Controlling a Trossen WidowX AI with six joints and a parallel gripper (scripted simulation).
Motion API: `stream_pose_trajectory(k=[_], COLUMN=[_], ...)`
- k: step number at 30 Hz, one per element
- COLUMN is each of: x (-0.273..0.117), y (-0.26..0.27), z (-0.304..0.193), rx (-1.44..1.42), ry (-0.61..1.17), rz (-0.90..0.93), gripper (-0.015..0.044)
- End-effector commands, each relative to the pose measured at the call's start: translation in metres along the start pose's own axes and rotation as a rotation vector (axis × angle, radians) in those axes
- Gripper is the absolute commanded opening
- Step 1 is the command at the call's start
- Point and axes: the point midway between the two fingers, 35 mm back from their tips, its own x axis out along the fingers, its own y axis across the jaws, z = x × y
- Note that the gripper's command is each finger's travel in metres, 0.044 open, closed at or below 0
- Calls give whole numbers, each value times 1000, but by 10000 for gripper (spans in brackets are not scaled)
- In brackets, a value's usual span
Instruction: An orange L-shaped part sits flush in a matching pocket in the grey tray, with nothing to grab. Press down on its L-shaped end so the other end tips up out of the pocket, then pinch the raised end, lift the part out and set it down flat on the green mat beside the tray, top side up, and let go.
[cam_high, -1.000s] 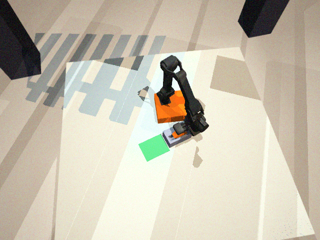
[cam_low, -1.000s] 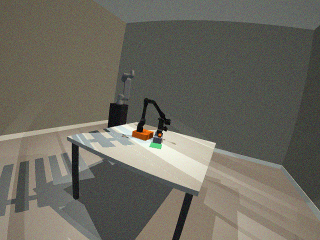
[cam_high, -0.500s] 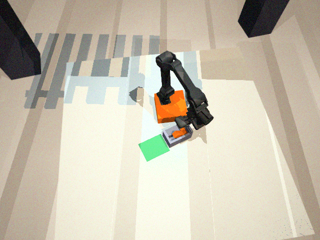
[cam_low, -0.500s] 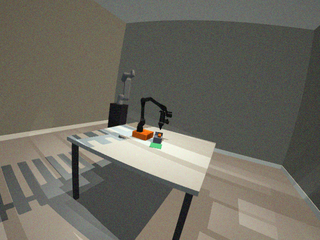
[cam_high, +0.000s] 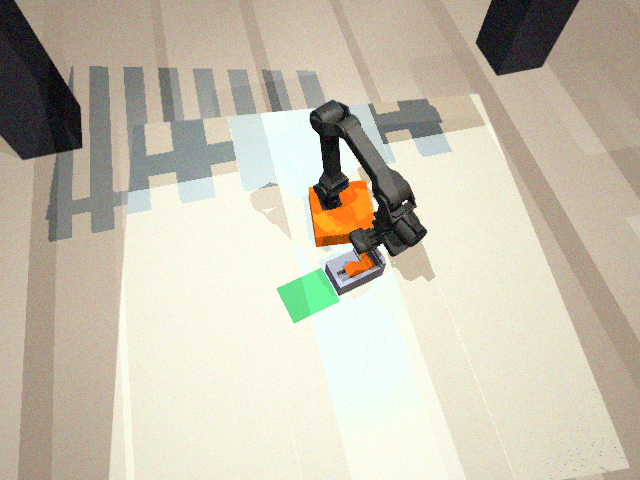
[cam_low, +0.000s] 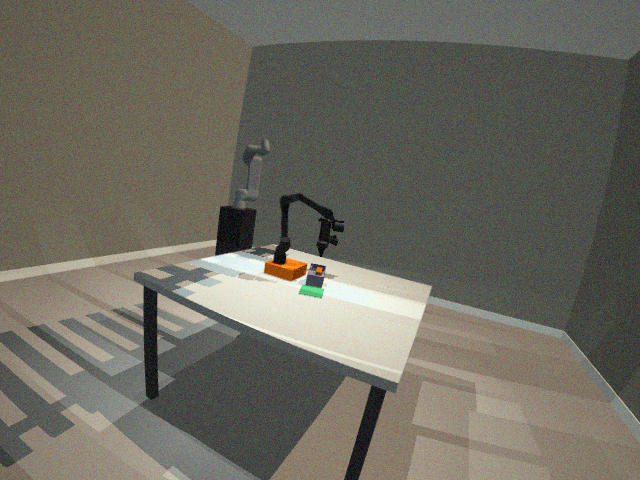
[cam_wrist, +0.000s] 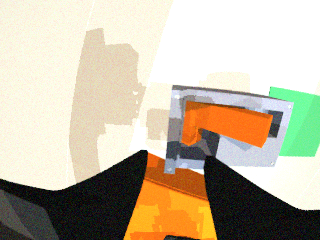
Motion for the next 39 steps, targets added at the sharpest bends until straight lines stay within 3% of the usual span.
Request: stream_pose_trajectory(k=[1,13,15,17,28,39], x=[0,0,0,-1,-2,1], y=[0,0,-3,-9,-74,-79], z=[1,1,1,3,9,9], rx=[0,0,60,192,1484,1566], ry=[-3,-3,-3,-2,-1,-1], rz=[0,0,0,-2,-21,-23], gripper=[180,180,233,280,280,280])
